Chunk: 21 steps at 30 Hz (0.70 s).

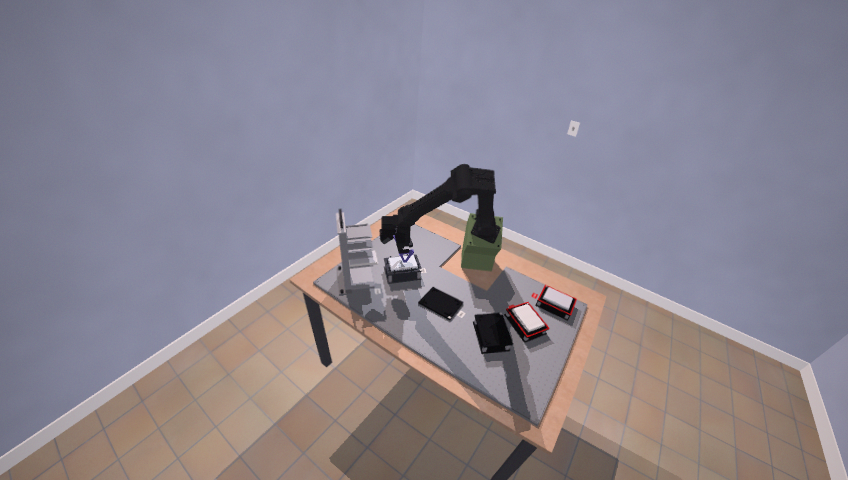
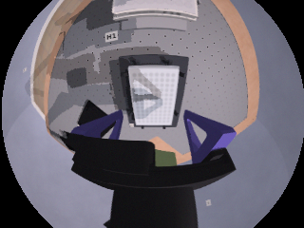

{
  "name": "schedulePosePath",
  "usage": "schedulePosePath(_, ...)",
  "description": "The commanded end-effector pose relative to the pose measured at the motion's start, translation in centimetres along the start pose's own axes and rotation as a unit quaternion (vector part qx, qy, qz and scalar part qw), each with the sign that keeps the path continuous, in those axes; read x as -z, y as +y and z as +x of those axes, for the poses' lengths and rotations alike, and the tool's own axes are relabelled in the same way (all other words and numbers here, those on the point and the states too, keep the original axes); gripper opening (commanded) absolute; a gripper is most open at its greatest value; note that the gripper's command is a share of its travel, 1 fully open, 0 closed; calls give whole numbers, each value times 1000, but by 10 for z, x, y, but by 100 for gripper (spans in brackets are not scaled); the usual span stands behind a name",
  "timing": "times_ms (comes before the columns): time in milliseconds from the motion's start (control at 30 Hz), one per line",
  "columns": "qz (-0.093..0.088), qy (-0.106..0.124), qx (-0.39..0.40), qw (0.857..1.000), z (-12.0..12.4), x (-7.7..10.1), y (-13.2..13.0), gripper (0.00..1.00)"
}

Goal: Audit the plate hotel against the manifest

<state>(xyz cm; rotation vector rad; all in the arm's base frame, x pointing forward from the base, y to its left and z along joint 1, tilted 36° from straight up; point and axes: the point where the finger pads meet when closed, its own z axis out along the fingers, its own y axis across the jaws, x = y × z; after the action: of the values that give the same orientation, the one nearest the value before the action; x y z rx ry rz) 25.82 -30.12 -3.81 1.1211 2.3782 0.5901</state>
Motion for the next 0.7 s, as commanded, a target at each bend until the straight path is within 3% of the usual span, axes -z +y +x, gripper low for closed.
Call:
schedulePosePath(0, 2, 0, -3, 1000, 1, -6, 0, 100)
schedulePosePath(667, 1, 1, -2, 1000, 1, -31, 0, 100)
